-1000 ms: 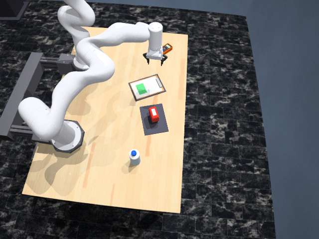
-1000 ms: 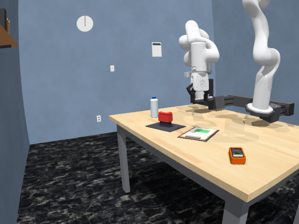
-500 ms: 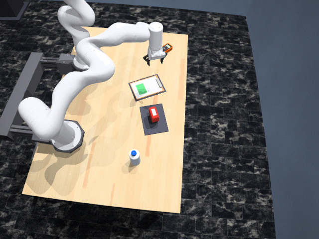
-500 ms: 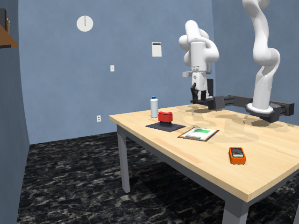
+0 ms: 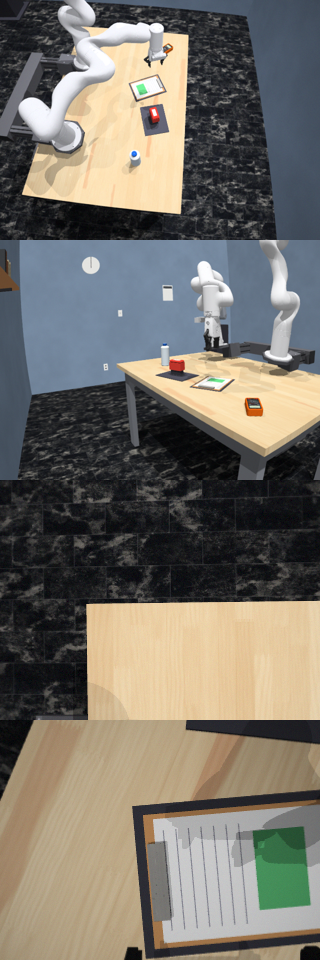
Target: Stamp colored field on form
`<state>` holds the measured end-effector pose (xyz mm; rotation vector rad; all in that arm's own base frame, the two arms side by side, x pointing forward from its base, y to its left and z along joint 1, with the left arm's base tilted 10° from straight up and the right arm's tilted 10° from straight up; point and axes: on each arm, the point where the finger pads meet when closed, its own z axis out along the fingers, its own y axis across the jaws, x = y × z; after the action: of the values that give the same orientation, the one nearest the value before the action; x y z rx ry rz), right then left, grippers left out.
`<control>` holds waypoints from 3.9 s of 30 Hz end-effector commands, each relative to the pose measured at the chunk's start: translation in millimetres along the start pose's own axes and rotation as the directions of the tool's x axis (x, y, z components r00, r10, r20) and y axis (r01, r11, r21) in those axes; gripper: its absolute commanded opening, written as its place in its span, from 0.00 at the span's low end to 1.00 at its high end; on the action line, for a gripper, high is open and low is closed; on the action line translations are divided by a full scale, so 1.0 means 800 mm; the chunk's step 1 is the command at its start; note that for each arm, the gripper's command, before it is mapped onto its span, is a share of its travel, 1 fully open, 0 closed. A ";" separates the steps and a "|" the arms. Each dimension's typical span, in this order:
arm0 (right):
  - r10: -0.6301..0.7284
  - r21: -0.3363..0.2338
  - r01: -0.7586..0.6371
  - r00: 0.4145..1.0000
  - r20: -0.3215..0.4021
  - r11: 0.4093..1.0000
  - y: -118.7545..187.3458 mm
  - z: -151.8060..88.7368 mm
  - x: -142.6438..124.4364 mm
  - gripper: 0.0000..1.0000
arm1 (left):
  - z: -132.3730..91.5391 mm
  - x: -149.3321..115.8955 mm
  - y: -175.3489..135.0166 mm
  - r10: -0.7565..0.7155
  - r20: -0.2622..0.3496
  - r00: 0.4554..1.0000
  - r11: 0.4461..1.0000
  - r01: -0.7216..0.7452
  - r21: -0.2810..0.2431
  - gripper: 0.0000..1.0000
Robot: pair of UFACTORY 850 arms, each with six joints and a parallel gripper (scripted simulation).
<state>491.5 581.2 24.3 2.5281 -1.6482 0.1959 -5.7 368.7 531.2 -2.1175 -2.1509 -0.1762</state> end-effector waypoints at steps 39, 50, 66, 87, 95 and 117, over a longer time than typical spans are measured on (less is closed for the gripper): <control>0.000 0.003 0.000 1.000 0.001 1.000 0.122 0.060 0.381 0.91 | -0.001 0.000 0.000 0.000 -0.002 1.000 1.000 0.000 0.000 1.00; 0.000 0.003 0.000 1.000 0.001 1.000 0.122 0.060 0.384 0.91 | -0.001 0.000 0.000 0.000 -0.002 1.000 1.000 0.000 0.000 1.00; 0.000 0.003 0.000 1.000 0.001 1.000 0.122 0.090 0.384 0.91 | -0.001 0.000 0.000 0.000 -0.002 1.000 1.000 0.000 0.000 1.00; 0.000 0.003 0.000 1.000 0.001 1.000 0.122 0.182 0.384 0.91 | -0.001 0.000 0.000 0.000 -0.002 1.000 1.000 0.000 0.000 1.00; 0.000 0.003 0.000 1.000 0.001 1.000 0.122 0.185 0.384 0.91 | -0.001 0.000 0.000 0.000 -0.002 1.000 1.000 0.000 0.000 1.00; 0.000 0.003 0.000 1.000 0.001 1.000 0.122 0.185 0.384 0.32 | -0.001 0.000 0.000 0.000 -0.002 1.000 1.000 0.000 0.000 1.00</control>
<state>530.4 239.7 -67.2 2.5286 -1.6486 0.1960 -5.7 368.7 531.2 -2.1175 -2.1509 -0.1762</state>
